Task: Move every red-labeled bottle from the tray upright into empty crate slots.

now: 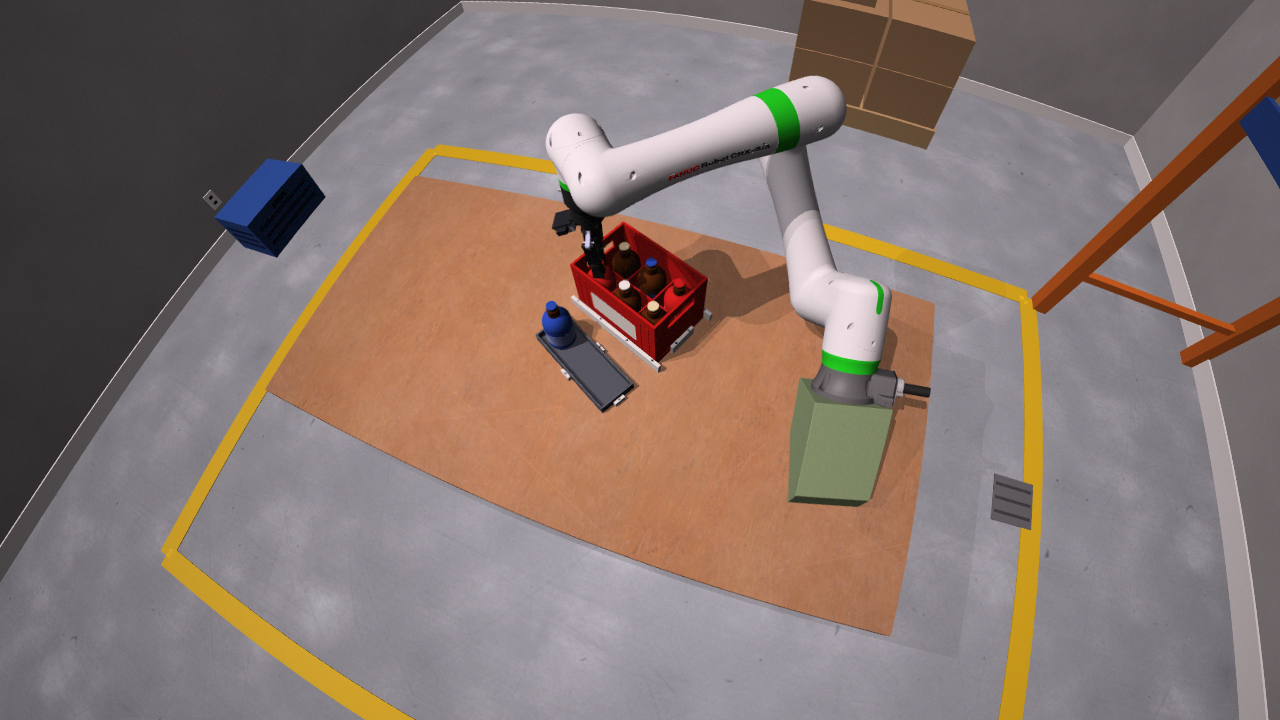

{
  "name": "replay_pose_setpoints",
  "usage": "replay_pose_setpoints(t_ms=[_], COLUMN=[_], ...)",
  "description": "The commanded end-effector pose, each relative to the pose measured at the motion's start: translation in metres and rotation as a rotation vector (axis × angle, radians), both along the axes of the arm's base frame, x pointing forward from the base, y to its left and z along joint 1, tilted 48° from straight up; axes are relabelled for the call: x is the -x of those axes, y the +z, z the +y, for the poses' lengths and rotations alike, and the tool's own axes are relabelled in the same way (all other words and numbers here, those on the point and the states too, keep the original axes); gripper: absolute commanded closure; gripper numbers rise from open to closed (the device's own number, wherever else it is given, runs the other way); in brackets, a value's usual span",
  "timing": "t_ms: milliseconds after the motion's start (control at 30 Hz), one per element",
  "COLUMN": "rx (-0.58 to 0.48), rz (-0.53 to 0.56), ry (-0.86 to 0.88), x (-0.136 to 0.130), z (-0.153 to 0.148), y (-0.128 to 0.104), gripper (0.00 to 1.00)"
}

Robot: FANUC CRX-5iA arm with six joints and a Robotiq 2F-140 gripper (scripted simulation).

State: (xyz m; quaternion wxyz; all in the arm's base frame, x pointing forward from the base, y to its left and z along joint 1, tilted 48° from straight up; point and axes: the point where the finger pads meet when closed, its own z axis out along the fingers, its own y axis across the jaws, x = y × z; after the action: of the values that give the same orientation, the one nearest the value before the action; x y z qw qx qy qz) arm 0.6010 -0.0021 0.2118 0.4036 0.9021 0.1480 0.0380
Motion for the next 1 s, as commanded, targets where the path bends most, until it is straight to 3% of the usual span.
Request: replay_pose_setpoints(t_ms=[0, 967], rx=[0.0, 0.0], rz=[-0.002, -0.002], ry=[0.002, 0.002], x=[-0.0006, -0.0028], z=[0.0, -0.0073], y=[0.0, -0.0069], gripper=[0.9, 0.9])
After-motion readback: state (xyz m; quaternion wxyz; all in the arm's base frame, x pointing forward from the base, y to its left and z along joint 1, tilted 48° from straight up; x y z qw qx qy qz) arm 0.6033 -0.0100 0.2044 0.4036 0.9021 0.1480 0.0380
